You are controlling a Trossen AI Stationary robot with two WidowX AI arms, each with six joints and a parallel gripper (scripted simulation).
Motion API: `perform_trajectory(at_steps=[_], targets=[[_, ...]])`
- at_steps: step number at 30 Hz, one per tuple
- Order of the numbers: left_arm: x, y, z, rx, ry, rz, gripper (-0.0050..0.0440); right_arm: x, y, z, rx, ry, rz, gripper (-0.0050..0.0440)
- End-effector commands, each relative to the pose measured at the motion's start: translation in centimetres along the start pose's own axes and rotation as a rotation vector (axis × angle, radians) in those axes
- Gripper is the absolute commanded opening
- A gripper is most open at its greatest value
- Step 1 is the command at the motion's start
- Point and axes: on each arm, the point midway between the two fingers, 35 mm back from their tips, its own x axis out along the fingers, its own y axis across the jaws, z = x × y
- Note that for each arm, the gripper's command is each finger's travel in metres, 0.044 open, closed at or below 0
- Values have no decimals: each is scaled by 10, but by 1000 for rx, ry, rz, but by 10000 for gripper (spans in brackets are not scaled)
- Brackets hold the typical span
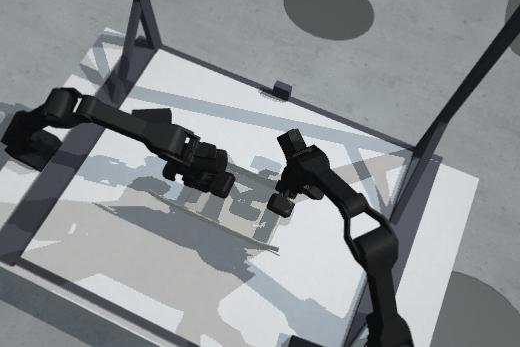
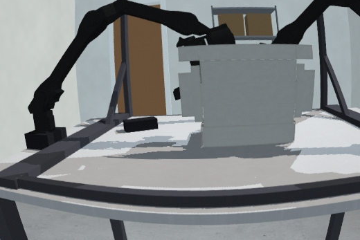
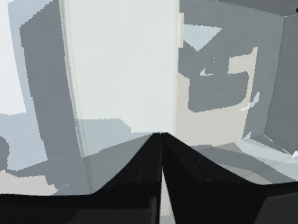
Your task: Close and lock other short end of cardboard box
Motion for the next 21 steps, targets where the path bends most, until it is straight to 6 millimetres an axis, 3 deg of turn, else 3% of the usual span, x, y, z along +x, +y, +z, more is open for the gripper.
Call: perform_trajectory(at_steps=[1,21], targets=[[-7,3,-5,-5,15,18,0,5,-1,1,-4,-6,-2,0],[-7,3,-5,-5,15,18,0,26,8,1,-4,-6,3,0]])
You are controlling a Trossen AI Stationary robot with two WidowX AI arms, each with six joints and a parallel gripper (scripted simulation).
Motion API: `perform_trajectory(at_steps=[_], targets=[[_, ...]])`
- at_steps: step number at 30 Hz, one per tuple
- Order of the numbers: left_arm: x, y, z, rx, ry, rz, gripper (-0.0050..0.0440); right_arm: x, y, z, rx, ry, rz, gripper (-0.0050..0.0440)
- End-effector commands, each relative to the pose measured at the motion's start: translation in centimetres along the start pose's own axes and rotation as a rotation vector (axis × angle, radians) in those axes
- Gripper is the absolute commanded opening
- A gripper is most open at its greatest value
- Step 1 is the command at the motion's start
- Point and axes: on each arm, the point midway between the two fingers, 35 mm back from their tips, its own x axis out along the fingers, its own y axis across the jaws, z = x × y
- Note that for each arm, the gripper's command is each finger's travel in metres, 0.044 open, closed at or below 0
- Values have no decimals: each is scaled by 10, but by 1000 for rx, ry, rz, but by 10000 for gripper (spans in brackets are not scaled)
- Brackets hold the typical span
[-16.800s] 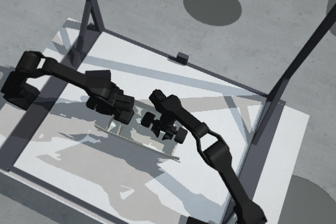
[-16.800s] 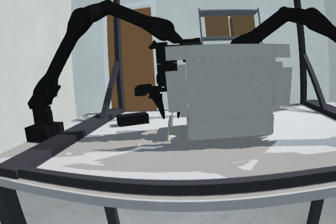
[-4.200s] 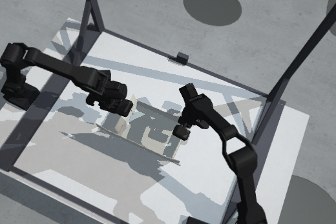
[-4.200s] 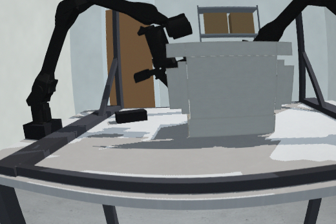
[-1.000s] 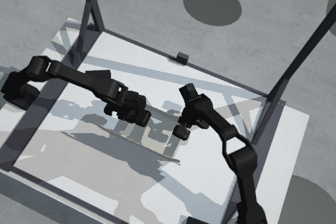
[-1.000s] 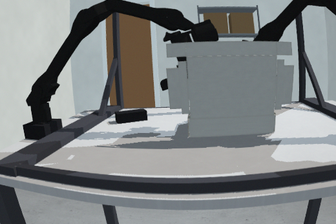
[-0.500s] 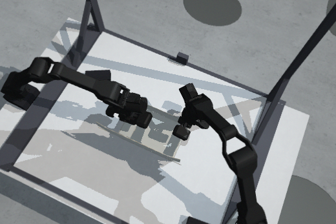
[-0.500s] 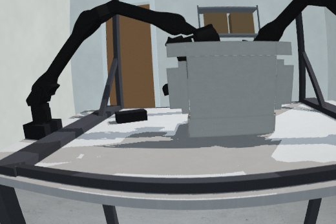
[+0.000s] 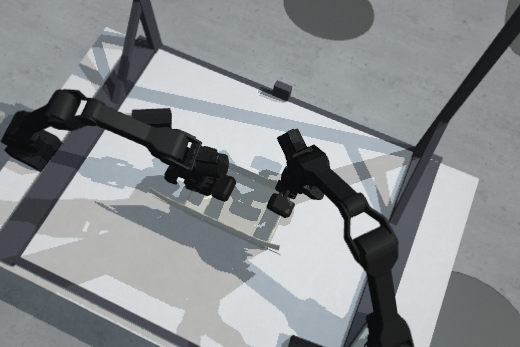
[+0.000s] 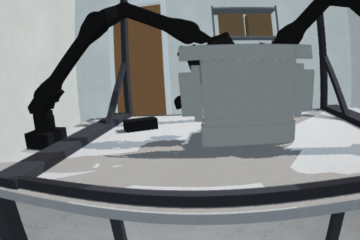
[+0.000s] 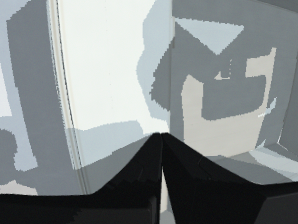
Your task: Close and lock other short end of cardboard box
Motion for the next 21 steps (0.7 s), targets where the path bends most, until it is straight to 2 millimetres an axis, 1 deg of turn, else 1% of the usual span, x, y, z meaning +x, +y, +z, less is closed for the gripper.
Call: perform_trajectory(at_steps=[1,10,11,21], targets=[[-7,3,-5,-5,15,18,0,4,3,1,-4,-6,0,0],[-7,3,-5,-5,15,18,0,10,8,1,-4,-6,1,0],[-7,3,-5,-5,15,18,0,2,2,1,-1,-3,-16,0],[-7,3,-5,-5,15,18,0,-9,-10,7,17,-8,33,0]])
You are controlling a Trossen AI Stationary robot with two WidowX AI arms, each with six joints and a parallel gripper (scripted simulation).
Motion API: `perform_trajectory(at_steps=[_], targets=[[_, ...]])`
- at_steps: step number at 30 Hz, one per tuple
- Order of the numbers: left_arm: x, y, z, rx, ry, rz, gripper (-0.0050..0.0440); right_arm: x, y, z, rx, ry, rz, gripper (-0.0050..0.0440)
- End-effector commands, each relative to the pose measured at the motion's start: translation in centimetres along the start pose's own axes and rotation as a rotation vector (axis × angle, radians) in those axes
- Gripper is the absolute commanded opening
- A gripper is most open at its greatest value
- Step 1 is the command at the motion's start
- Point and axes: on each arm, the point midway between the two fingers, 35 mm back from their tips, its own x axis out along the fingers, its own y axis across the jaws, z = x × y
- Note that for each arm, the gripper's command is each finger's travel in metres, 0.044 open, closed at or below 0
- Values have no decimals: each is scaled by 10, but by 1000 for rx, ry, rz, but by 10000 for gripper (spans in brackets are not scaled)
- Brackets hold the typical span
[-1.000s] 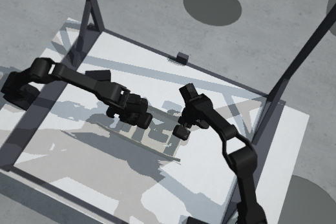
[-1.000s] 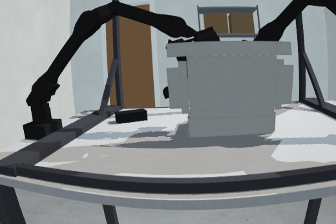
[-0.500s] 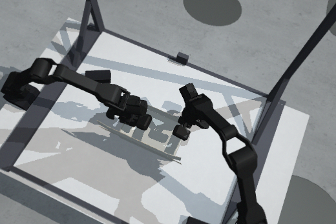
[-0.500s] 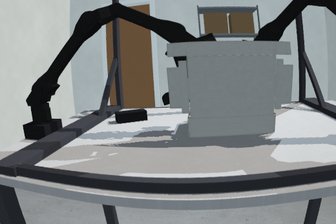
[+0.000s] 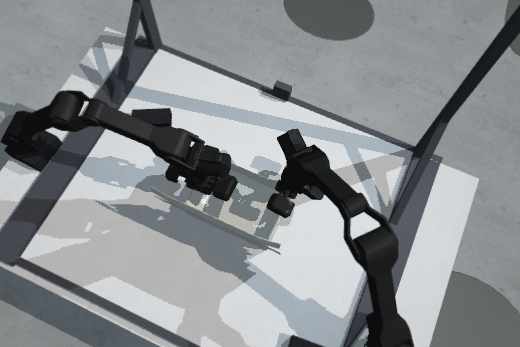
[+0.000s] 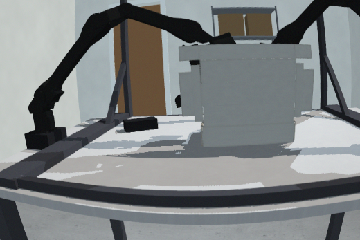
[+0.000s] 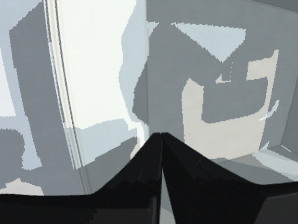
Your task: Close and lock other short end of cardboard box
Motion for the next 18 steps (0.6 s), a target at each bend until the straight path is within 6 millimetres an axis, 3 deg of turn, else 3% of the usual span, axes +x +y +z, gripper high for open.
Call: perform_trajectory(at_steps=[1,18], targets=[[-7,3,-5,-5,14,18,0,-10,-10,3,4,-8,22,0],[-7,3,-5,-4,14,18,0,-19,-8,4,-12,-5,135,0]])
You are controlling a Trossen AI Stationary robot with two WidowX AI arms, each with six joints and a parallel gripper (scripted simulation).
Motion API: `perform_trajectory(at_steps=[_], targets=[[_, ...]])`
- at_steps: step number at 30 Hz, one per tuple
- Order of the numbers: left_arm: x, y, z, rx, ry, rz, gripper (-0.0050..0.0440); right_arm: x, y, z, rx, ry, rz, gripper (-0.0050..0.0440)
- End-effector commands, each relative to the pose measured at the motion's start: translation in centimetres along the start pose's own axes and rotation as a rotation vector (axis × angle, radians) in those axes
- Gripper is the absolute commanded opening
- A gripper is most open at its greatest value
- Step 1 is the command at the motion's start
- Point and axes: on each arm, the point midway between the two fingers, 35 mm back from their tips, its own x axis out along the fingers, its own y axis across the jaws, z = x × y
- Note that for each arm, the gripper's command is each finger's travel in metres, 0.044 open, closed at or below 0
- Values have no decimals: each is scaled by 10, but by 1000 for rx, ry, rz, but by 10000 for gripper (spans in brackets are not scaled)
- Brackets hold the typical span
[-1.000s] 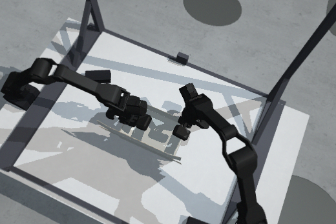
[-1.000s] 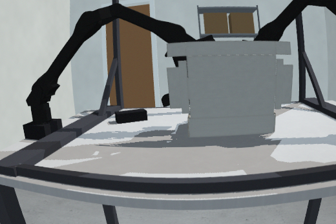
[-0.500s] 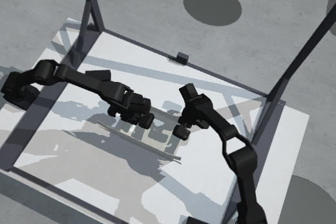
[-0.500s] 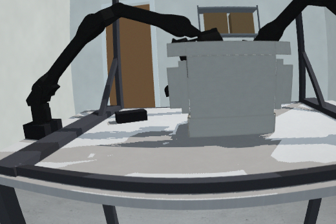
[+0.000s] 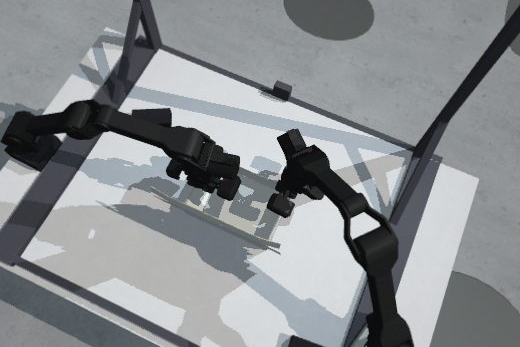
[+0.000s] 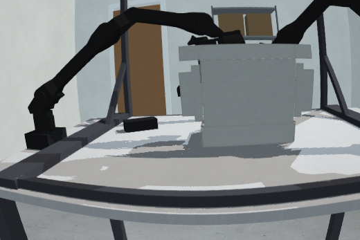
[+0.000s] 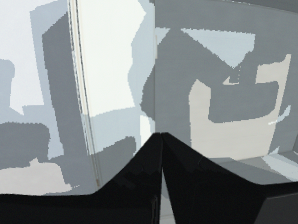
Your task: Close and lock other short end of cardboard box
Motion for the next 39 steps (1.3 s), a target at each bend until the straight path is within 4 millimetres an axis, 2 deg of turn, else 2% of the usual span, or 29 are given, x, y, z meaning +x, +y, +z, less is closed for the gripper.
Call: perform_trajectory(at_steps=[1,10,39], targets=[[-7,3,-5,-4,14,18,0,-5,-3,1,-4,-7,-5,0],[-7,3,-5,-4,14,18,0,-2,-3,1,-4,-6,-3,0],[-7,3,-5,-4,14,18,0,38,-5,2,-5,-2,22,0]])
